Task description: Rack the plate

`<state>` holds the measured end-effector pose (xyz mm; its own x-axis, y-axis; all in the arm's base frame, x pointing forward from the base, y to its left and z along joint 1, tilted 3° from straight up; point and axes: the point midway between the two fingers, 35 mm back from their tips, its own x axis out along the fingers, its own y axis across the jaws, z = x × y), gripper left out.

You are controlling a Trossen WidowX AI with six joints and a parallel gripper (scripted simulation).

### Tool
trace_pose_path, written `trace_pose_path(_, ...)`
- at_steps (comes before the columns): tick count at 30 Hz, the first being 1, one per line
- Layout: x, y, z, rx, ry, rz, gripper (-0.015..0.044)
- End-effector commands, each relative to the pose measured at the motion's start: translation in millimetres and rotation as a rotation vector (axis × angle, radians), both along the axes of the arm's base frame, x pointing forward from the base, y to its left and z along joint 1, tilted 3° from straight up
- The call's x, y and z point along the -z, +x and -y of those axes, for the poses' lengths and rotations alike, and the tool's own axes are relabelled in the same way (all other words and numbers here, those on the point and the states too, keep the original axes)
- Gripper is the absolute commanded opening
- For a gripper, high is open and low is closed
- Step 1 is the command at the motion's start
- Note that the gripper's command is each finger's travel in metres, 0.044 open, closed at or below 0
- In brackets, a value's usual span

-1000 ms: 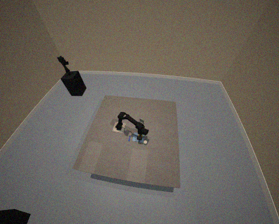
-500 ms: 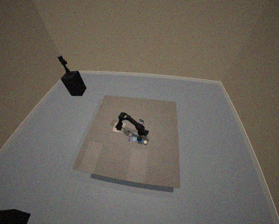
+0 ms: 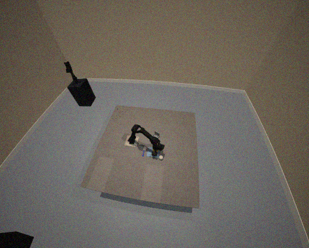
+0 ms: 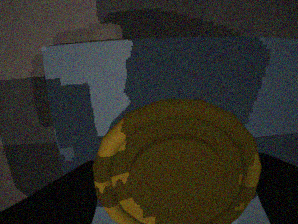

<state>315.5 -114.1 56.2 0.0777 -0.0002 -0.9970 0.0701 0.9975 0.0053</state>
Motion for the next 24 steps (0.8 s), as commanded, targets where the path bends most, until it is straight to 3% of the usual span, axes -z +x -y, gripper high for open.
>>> trace_pose_path(1, 0.7, -0.1, 0.3, 0.005, -0.002, -0.002, 0.031)
trace_pose_path(3, 0.7, -0.1, 0.3, 0.005, -0.002, -0.002, 0.0297)
trace_pose_path(14, -34.7, 6.1, 3.6, 0.006, -0.003, 0.003, 0.0008)
trace_pose_path(24, -74.9, 8.9, 5.6, 0.006, -0.005, 0.007, 0.0)
